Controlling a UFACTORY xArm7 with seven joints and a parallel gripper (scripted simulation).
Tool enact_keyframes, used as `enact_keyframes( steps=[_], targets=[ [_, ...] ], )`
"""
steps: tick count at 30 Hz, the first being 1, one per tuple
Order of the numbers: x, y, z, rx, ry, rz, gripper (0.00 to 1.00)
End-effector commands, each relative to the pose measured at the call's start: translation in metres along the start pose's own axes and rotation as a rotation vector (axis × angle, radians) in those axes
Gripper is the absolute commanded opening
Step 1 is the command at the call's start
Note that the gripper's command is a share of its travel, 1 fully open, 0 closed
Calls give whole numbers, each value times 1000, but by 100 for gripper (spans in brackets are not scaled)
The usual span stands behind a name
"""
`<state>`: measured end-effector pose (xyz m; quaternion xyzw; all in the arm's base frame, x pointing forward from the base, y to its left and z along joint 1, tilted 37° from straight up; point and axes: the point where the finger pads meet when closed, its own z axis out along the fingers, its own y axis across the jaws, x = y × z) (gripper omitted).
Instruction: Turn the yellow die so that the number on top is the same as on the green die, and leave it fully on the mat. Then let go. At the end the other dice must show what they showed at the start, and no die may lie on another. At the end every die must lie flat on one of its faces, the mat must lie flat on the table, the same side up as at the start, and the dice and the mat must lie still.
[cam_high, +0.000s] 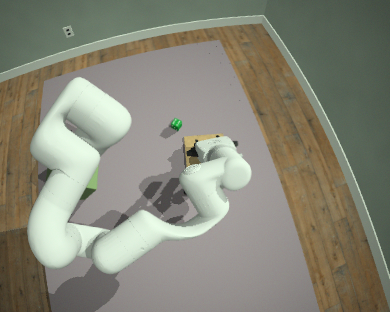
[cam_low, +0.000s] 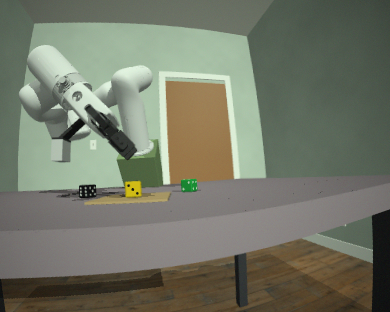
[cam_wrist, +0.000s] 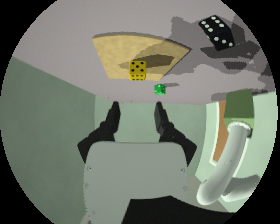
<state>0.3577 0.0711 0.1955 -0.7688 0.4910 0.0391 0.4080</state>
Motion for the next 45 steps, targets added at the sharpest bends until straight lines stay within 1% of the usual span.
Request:
enact_keyframes(
  steps=[1,3,5,10,12,14,18,20,22,27,29,31,33,37,39,43,44,45],
  targets=[
    [-3,0,0,-2,134,0,69],
    [-4,0,0,1,184,-2,69],
    [-5,0,0,4,210,-3,69],
    [-5,0,0,5,215,-3,69],
    [-5,0,0,2,230,-2,69],
    [-5,1,0,-4,271,0,69],
    [-7,1,1,-6,396,2,69],
    [-9,0,1,0,446,-1,69],
    [-9,0,1,4,471,-2,69],
    [-10,0,1,5,477,-3,69],
    [-9,0,2,1,491,-1,69],
    [-9,1,3,-7,532,2,69],
    [-9,2,4,-13,592,4,69],
    [-12,1,4,-2,707,1,69],
    [-13,0,4,4,733,-2,69],
    [-14,0,4,6,738,-2,69],
    [-14,0,4,6,738,-2,100],
    [-14,0,4,6,738,-2,100]
  ],
)
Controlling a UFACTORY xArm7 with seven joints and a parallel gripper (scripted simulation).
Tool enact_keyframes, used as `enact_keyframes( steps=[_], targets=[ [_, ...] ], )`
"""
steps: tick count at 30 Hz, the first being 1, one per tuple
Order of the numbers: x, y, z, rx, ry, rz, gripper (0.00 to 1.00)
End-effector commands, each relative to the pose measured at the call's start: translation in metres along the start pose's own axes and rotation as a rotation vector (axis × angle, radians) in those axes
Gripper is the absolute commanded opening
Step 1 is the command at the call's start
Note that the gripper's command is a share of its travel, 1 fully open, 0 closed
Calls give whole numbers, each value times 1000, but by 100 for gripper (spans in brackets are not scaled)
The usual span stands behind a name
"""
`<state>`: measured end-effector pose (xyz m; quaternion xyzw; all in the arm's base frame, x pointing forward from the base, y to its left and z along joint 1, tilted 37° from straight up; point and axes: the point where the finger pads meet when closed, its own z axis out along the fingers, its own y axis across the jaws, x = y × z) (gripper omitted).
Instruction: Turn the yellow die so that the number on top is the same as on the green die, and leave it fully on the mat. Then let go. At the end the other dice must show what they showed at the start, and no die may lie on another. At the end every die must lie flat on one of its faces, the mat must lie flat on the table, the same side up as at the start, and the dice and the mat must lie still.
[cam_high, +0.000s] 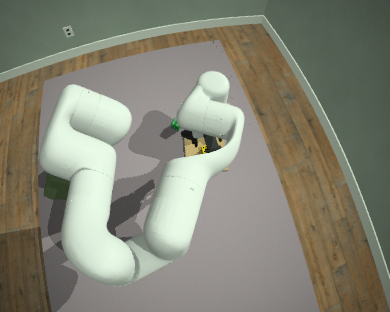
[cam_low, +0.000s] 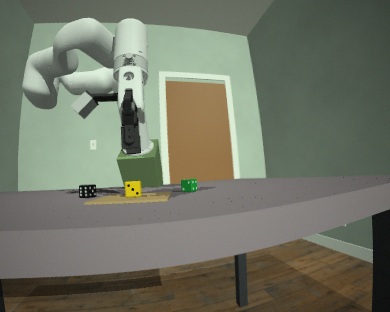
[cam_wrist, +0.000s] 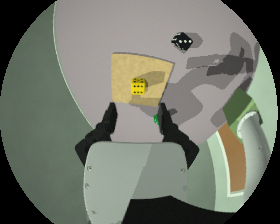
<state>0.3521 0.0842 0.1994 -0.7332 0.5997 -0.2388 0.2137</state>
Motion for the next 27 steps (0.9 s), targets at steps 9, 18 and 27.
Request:
enact_keyframes(
  steps=[9,18,27],
  targets=[
    [0,0,0,-8,19,5,100],
    [0,0,-1,-8,19,5,100],
    [0,0,-28,-8,19,5,100]
  ],
)
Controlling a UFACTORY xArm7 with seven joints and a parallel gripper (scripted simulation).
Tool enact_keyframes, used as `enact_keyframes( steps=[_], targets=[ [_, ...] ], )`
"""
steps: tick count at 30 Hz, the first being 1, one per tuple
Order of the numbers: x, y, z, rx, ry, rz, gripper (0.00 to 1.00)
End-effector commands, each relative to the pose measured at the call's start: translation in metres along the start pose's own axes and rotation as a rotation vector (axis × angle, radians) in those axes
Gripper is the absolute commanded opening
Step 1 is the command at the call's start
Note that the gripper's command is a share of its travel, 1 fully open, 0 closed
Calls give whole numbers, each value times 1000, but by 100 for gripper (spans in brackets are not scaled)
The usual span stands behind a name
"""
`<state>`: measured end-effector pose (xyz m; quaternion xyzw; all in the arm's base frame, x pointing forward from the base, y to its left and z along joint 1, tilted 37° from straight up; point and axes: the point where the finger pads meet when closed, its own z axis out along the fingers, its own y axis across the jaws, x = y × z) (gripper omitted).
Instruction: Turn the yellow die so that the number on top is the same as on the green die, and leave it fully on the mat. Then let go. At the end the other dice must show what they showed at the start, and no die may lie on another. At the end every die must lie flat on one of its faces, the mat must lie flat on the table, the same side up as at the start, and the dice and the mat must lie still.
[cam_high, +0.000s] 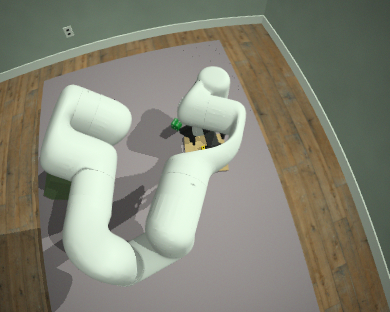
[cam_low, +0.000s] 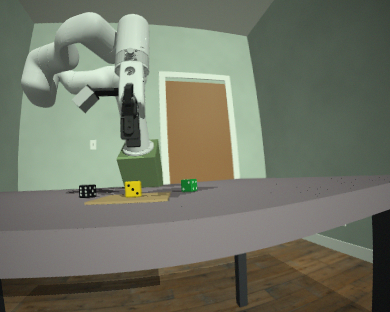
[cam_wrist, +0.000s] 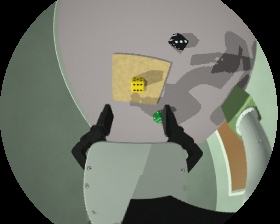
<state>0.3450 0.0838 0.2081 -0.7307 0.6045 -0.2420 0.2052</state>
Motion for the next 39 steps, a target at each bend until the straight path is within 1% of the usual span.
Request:
enact_keyframes(
  steps=[1,2,4,11,16,39],
  targets=[
    [0,0,-22,2,0,0,100],
    [0,0,-28,2,0,0,100],
    [0,0,-28,2,0,0,100],
    [0,0,-65,2,0,0,100],
    [0,0,-79,2,0,0,100],
    [0,0,-81,2,0,0,100]
  ],
)
